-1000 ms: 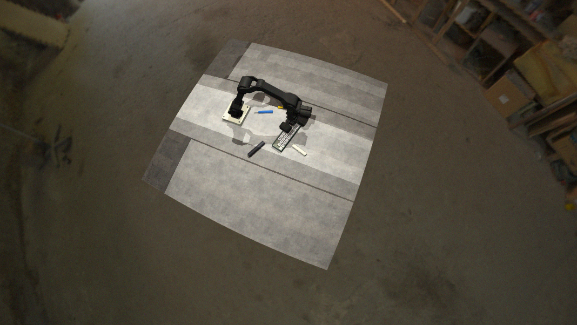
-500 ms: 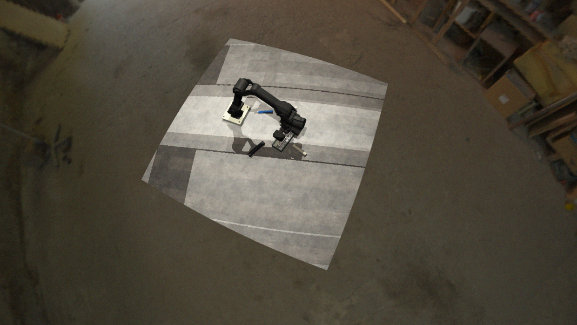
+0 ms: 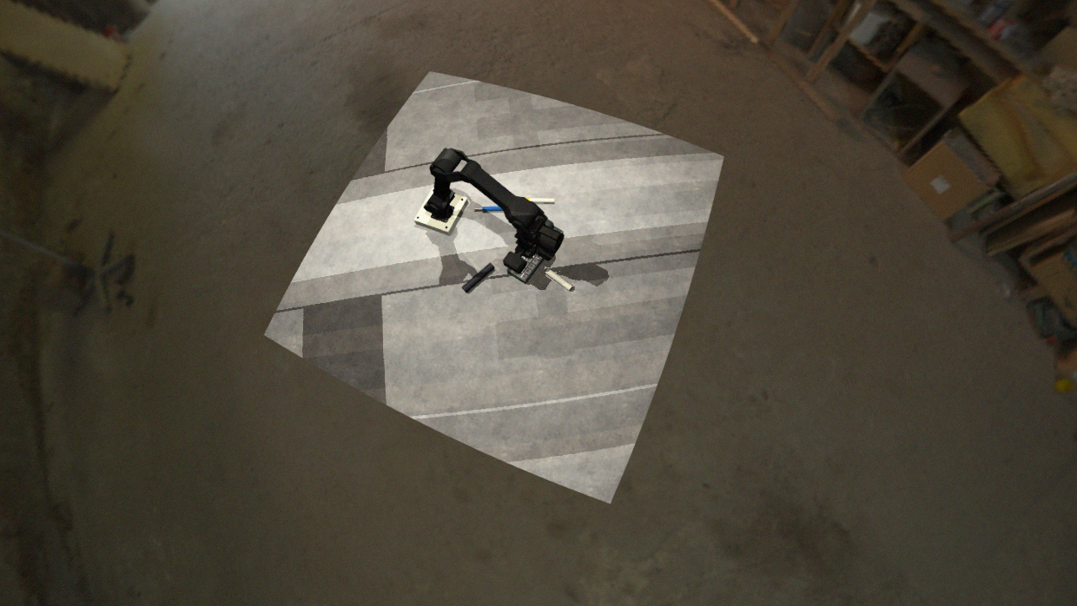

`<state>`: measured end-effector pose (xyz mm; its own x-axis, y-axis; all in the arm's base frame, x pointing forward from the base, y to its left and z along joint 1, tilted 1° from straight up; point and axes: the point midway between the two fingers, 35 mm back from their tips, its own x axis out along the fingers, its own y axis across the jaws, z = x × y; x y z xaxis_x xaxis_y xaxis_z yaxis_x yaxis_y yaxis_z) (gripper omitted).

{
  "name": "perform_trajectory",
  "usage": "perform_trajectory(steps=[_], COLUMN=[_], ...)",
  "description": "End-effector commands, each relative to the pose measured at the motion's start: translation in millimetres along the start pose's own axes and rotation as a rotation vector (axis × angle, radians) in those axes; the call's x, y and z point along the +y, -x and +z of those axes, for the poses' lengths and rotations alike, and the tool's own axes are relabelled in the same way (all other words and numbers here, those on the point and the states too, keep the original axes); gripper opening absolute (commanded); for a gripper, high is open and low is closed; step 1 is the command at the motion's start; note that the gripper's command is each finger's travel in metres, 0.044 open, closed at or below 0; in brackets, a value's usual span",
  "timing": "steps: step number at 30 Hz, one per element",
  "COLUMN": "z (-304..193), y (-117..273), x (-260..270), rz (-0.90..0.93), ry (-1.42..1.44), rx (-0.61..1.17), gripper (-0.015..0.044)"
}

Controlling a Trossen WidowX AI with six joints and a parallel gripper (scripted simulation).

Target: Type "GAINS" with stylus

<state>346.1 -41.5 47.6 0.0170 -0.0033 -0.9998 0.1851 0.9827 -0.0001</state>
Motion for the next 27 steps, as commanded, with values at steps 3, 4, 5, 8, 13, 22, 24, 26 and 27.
perform_trajectory(steps=[3, 4, 5, 8, 13, 22, 24, 26, 27], z=[-3, -3, -3, -3, -5, -35, -35, -35, -35], y=[0, 0, 0, 0, 0, 0, 0, 0, 0], x=[-40, -40, -40, -40, -38, -11, -11, -11, -11], rz=[-0.006, -0.006, -0.006, -0.006, -0.006, -0.004, -0.004, -0.004, -0.004], ry=[-0.025, -0.025, -0.025, -0.025, -0.025, -0.025, -0.025, -0.025, -0.025], rx=[-0.001, -0.001, -0.001, -0.001, 0.0, 0.002, 0.002, 0.002, 0.002], gripper=[0.0, 0.0, 0.0, 0.0, 0.0, 0.0, 0.0, 0.0, 0.0])
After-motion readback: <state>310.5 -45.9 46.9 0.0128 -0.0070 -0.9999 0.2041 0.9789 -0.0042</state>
